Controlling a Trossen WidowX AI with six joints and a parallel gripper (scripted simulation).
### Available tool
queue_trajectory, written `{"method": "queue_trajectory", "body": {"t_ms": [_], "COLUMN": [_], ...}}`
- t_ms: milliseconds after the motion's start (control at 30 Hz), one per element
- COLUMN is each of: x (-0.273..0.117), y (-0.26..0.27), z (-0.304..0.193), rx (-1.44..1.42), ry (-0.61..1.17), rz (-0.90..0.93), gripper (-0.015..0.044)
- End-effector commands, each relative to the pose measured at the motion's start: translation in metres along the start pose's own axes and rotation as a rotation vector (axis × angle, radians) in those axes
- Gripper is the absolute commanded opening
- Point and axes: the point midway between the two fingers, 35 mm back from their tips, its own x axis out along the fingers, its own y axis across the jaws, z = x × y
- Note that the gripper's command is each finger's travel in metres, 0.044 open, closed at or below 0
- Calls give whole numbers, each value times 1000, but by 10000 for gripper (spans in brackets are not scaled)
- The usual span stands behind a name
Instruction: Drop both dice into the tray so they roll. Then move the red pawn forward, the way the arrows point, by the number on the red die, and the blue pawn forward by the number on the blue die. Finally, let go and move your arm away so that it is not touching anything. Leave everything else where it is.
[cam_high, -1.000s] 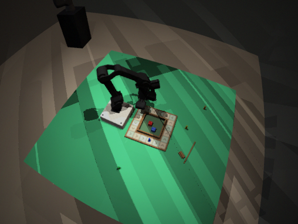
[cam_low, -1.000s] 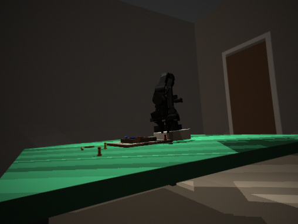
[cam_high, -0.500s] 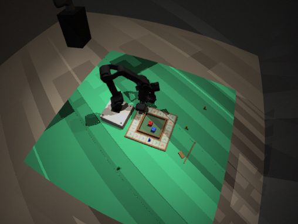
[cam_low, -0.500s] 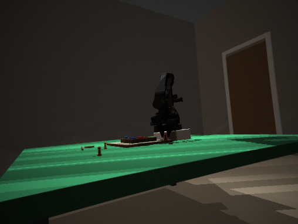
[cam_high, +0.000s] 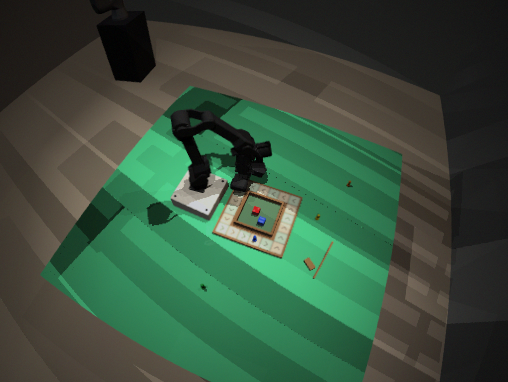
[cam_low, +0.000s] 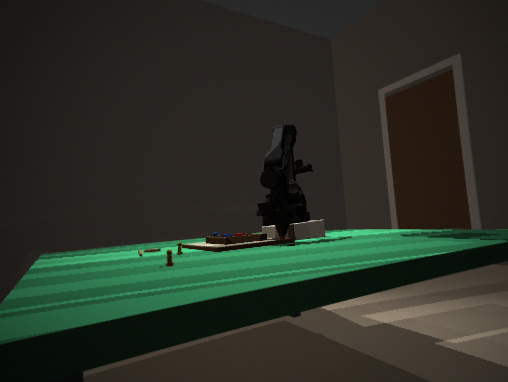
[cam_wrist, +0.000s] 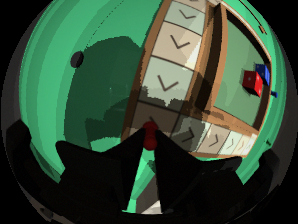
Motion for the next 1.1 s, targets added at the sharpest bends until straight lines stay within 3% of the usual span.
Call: {"method": "queue_trajectory", "body": {"t_ms": [0, 133, 833, 1067], "x": [0, -7, -124, -126], "y": [-1, 0, -2, -5], "z": [0, 2, -1, -1], "rx": [-4, -4, -4, -4], "ry": [-3, -3, -3, -3], "rz": [-4, -4, -3, -3], "gripper": [0, 0, 0, 0]}}
